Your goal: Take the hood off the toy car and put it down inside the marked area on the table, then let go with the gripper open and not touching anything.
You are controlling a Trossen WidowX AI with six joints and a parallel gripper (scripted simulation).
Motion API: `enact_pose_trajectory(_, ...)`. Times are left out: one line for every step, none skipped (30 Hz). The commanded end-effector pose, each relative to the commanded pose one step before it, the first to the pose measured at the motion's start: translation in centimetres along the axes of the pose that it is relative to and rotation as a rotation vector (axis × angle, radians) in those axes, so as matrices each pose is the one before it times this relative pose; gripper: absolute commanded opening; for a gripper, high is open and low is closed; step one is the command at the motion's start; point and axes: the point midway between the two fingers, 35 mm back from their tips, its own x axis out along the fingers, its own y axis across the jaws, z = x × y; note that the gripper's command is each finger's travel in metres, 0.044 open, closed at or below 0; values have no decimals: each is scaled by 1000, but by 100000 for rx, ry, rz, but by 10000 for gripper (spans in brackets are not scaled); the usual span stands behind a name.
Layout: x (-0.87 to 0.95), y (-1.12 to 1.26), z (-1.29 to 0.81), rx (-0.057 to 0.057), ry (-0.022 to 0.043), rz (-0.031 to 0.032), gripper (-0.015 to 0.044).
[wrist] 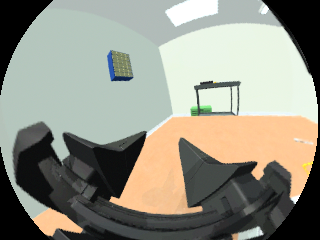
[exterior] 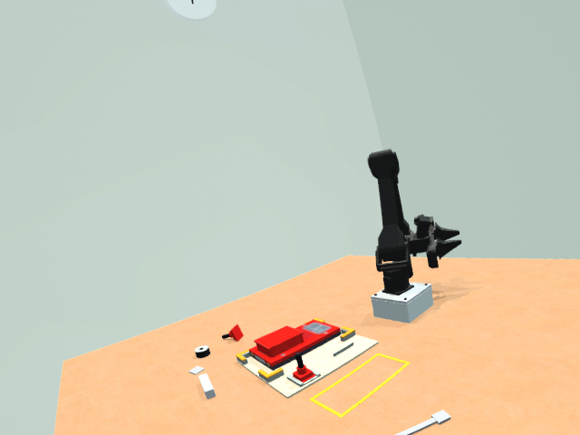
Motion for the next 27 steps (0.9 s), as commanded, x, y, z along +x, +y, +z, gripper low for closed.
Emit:
enact_pose_trajectory(-83,83,-47,1073,155,158,247)
enact_pose_trajectory(-254,245,-143,3215,493,461,273)
enact_pose_trajectory(-437,394,-255,5347,912,718,299)
enact_pose_trajectory(-547,444,-336,6405,1243,771,325)
enact_pose_trajectory(-570,407,-370,6373,1394,658,352)
enact_pose_trajectory(-593,368,-401,6337,1536,533,378)
enact_pose_trajectory(-615,325,-428,6295,1667,396,404)
enact_pose_trajectory(-637,280,-452,6249,1787,248,430)
enact_pose_trajectory(-658,233,-471,6197,1894,90,440)
enact_pose_trajectory(-679,184,-487,6141,1988,-77,440)
enact_pose_trajectory(-686,132,-475,6124,2084,-180,440)
enact_pose_trajectory(-707,82,-490,6035,2133,-390,440)
enact_pose_trajectory(-730,29,-504,5930,2159,-619,440)
enact_pose_trajectory(-749,-24,-503,5857,2194,-808,440)
enact_pose_trajectory(-767,-77,-496,5779,2213,-999,440)
enact_pose_trajectory(-784,-130,-486,5698,2217,-1192,440)
enact_pose_trajectory(-801,-182,-470,5612,2204,-1385,440)
enact_pose_trajectory(-817,-234,-450,5523,2176,-1578,440)
enact_pose_trajectory(-832,-284,-425,5430,2131,-1768,440)
enact_pose_trajectory(-847,-332,-396,5334,2071,-1955,440)
enact_pose_trajectory(-767,-338,-319,5769,1474,-2304,440)
enact_pose_trajectory(-780,-380,-287,5669,1379,-2467,440)
enact_pose_trajectory(-795,-421,-251,5543,1285,-2617,440)
enact_pose_trajectory(-836,-476,-220,5185,1333,-2717,440)
enact_pose_trajectory(-858,-518,-177,4970,1268,-2840,440)
enact_pose_trajectory(-868,-549,-127,4853,1127,-2970,440)
enact_pose_trajectory(-897,-591,-75,4529,1100,-3064,440)
